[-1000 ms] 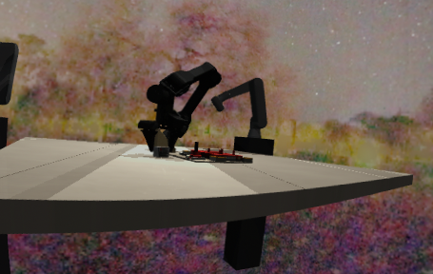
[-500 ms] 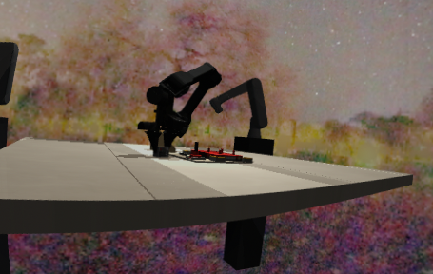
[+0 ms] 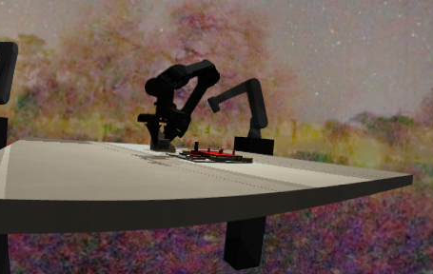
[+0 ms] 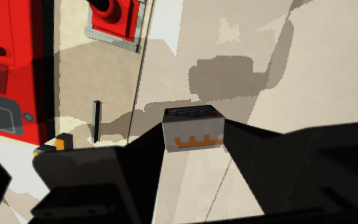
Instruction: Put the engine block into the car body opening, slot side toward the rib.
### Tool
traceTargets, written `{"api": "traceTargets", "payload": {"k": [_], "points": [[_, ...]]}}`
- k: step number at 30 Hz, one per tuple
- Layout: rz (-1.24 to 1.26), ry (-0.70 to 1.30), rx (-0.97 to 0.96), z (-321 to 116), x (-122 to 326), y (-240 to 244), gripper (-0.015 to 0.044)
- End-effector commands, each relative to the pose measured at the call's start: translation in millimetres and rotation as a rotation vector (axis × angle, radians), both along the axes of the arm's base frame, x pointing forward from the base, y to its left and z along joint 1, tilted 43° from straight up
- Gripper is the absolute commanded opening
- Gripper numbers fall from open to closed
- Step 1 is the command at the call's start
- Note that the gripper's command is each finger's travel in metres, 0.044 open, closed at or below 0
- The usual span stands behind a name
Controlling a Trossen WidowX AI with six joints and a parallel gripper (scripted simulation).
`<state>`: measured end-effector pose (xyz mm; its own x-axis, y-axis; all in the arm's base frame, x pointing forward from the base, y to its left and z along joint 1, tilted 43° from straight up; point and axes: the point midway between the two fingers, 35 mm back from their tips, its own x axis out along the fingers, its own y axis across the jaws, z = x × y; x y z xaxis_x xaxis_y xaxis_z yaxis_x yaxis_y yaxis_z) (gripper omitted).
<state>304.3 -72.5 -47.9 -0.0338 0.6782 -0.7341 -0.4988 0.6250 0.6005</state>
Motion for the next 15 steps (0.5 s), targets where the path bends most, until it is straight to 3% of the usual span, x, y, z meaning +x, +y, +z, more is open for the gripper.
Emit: {"api": "traceTargets", "payload": {"k": [1,15], "points": [[0.003,-0.011,-0.010,8.9,3.3,-10.1,0.0000],[0.002,-0.010,-0.011,41.3,4.4,-40.3,0.0000]]}}
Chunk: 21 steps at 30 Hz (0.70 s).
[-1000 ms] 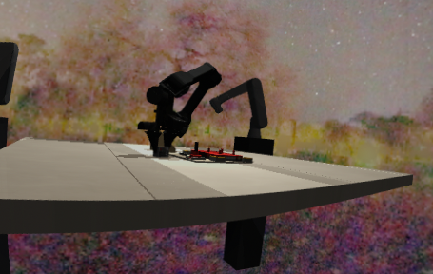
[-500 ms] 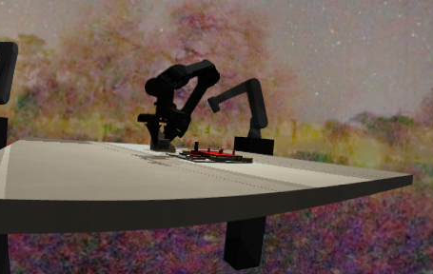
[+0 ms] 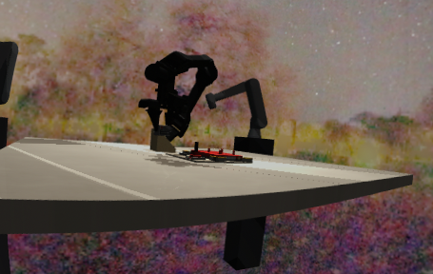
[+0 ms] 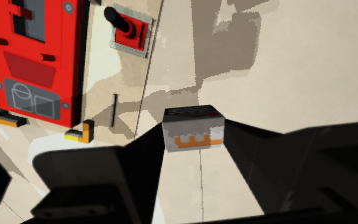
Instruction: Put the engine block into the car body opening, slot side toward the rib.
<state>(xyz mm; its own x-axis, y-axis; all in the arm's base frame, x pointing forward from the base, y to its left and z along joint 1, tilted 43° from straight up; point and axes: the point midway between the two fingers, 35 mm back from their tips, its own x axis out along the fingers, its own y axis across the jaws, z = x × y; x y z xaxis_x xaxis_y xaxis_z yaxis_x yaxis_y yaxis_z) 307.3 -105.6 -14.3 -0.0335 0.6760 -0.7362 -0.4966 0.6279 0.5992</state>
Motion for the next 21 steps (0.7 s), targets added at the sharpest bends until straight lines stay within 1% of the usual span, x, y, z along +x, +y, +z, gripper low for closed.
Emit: {"api": "traceTargets", "payload": {"k": [1,14,21], "points": [[0.005,-0.011,-0.008,10.2,1.2,-9.3,0.0000],[0.008,-0.011,-0.003,40.9,-3.3,-33.0,0.0000],[0.008,-0.011,-0.003,26.9,-4.1,-20.4,0.0000]]}}
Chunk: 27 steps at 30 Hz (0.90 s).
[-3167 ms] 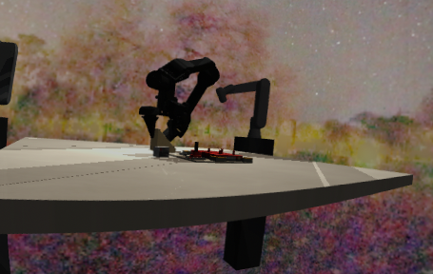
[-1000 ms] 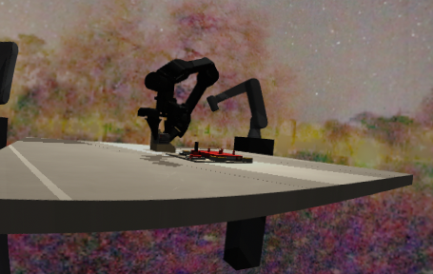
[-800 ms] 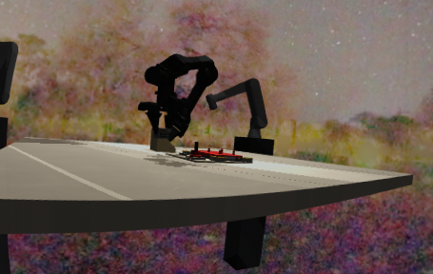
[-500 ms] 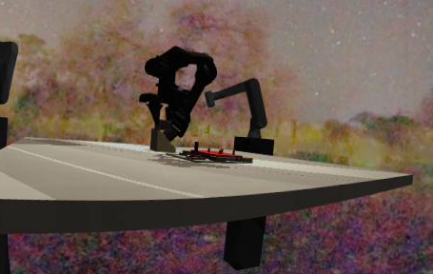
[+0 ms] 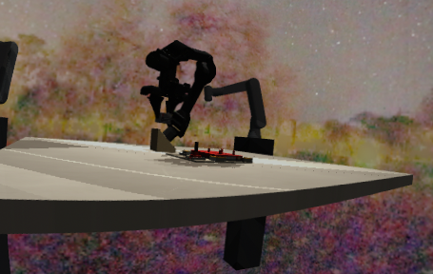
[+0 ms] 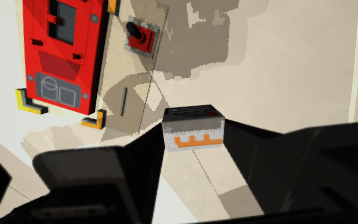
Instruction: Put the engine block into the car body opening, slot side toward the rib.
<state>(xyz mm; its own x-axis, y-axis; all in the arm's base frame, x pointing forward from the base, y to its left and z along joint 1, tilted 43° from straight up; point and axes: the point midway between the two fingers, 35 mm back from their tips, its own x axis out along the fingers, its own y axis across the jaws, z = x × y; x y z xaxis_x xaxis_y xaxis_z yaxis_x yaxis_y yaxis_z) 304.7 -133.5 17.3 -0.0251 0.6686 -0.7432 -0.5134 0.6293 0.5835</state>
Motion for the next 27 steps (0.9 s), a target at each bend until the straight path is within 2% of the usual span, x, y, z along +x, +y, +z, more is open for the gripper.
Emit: {"api": "traceTargets", "payload": {"k": [1,12,27], "points": [[-0.001,0.008,0.007,-4.8,-1.5,7.5,0.0000],[-0.068,-0.062,0.066,-5.2,-4.7,3.1,0.0000],[-0.347,-0.360,0.316,-16.3,-17.9,1.7,0.0000]]}}
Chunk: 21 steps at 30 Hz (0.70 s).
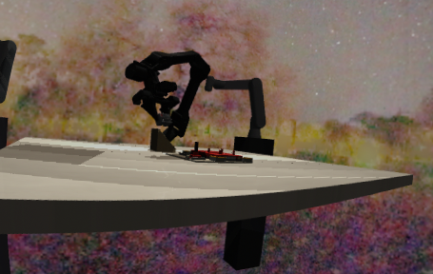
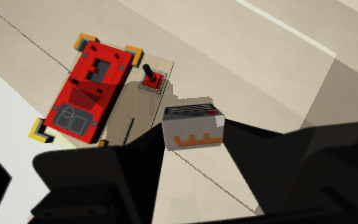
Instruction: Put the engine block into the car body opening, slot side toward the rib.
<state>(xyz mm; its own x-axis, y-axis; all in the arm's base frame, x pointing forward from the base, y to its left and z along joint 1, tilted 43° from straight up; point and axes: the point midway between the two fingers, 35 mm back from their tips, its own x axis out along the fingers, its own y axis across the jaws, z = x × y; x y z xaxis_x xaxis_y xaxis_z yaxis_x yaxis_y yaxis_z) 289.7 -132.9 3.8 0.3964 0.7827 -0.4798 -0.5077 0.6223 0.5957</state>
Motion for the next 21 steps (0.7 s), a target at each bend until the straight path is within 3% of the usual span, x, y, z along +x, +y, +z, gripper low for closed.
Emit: {"api": "traceTargets", "payload": {"k": [1,21], "points": [[-0.062,-0.066,0.055,-3.3,-3.8,1.0,0.0000],[-0.213,-0.220,0.172,-18.1,-10.8,9.8,0.0000]]}}
